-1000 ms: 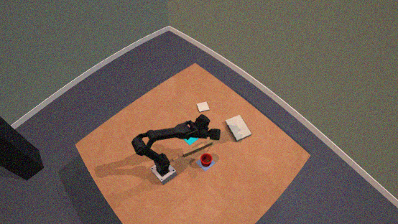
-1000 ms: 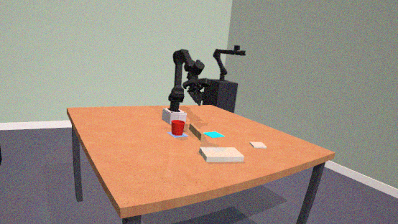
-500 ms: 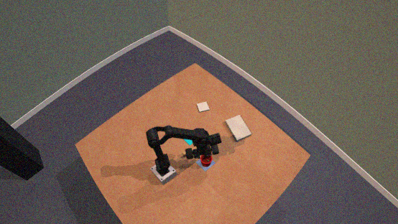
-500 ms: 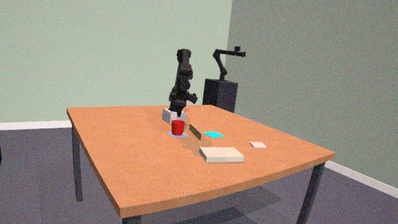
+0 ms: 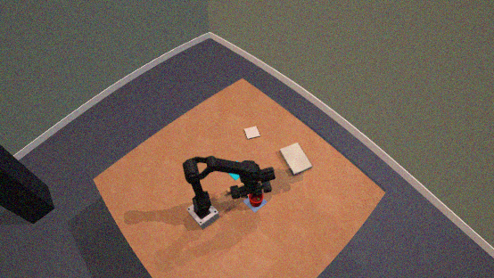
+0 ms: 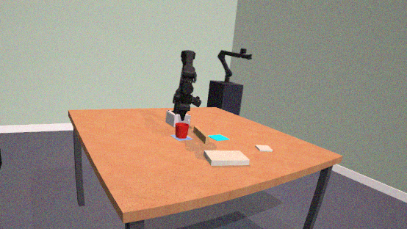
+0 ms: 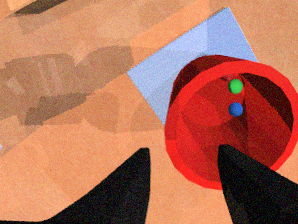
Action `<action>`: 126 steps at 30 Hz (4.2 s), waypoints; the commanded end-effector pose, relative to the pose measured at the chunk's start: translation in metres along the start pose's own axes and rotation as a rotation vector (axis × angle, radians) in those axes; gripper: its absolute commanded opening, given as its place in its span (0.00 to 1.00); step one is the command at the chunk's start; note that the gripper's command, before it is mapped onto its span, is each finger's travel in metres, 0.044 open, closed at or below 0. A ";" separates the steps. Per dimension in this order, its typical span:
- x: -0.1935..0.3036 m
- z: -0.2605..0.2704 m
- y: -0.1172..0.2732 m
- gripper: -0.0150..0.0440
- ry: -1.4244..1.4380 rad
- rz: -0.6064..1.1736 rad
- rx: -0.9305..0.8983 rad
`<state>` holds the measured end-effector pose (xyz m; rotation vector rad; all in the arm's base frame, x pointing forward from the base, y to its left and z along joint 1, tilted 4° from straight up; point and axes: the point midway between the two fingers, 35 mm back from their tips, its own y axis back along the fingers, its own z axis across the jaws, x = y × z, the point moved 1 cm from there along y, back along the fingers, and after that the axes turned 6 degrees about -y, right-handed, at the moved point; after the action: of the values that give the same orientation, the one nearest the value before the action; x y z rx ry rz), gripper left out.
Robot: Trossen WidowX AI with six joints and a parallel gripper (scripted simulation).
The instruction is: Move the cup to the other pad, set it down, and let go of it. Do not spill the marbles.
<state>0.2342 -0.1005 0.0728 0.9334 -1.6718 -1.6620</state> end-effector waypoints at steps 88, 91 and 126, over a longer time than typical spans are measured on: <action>0.004 0.004 0.009 0.25 0.000 0.003 -0.012; 0.004 0.004 0.009 0.25 0.000 0.003 -0.012; -0.046 0.021 0.011 0.25 0.003 -0.007 -0.011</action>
<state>0.2413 -0.0559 0.0848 0.9386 -1.6544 -1.6702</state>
